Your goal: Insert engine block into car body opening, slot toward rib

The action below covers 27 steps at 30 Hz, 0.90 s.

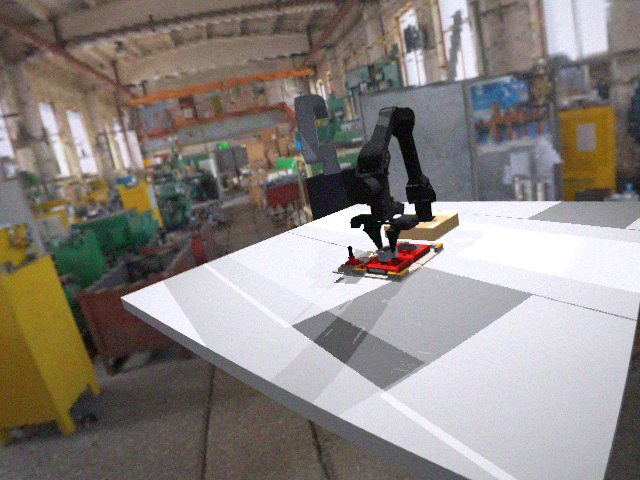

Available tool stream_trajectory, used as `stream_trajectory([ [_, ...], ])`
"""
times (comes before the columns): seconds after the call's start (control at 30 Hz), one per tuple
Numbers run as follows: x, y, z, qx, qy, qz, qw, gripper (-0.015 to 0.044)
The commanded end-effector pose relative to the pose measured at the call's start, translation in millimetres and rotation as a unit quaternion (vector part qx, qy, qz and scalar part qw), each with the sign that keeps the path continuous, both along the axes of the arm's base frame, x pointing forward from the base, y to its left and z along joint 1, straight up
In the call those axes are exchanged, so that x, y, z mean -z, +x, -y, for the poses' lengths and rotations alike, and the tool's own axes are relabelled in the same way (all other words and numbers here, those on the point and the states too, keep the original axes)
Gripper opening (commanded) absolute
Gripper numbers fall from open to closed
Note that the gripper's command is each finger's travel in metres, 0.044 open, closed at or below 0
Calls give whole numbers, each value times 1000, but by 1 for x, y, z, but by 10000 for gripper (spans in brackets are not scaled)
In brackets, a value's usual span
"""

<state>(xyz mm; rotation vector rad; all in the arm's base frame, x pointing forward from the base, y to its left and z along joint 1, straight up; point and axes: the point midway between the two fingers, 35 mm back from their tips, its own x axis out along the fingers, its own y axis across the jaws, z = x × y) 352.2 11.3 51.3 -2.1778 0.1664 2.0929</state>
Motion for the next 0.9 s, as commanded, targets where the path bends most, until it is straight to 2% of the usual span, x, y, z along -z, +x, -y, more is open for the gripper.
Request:
stream_trajectory([
  [0.0, 1, 0, 0, 2, 1, 1, 1000, 159],
  [0.87, 6, 0, -1, 1, 1, 1, 1000, 159],
])
